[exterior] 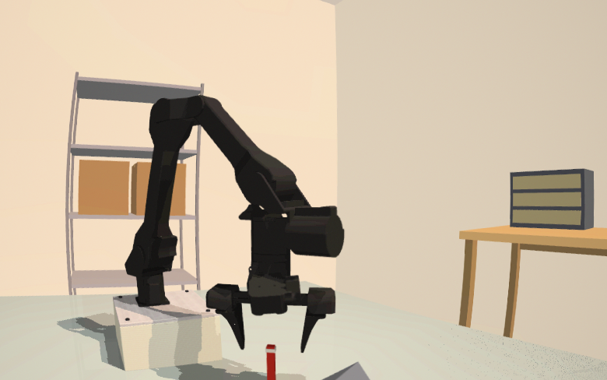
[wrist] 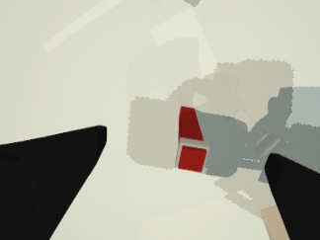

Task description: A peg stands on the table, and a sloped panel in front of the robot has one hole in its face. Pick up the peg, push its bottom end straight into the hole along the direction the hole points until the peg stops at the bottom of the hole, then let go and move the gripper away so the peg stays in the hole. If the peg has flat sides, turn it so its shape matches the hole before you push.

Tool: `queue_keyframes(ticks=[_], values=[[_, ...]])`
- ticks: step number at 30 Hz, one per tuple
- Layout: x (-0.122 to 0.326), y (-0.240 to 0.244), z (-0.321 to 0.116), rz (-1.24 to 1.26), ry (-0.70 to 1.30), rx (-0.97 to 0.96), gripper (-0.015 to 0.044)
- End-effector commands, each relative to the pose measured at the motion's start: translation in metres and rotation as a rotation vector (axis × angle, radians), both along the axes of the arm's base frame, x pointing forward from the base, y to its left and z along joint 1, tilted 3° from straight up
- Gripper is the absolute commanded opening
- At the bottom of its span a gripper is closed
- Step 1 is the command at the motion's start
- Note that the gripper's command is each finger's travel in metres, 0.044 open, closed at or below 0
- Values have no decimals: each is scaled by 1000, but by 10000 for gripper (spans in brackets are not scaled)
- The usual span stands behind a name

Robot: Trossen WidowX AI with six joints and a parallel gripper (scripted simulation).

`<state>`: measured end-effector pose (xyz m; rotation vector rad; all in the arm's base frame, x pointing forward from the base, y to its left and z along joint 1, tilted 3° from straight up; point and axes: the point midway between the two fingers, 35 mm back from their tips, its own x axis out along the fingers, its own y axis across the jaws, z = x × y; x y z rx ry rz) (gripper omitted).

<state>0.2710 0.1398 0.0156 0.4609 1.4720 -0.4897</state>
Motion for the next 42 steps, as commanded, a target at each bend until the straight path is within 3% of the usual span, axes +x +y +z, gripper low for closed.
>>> queue_keyframes(ticks=[1,21,37,42], values=[[-1,-1,-9,-3,6,1,440],[-2,-2,-35,-3,6,0,440],[-1,-1,-32,-1,3,-1,20],[-1,-1,-32,-1,3,-1,0]])
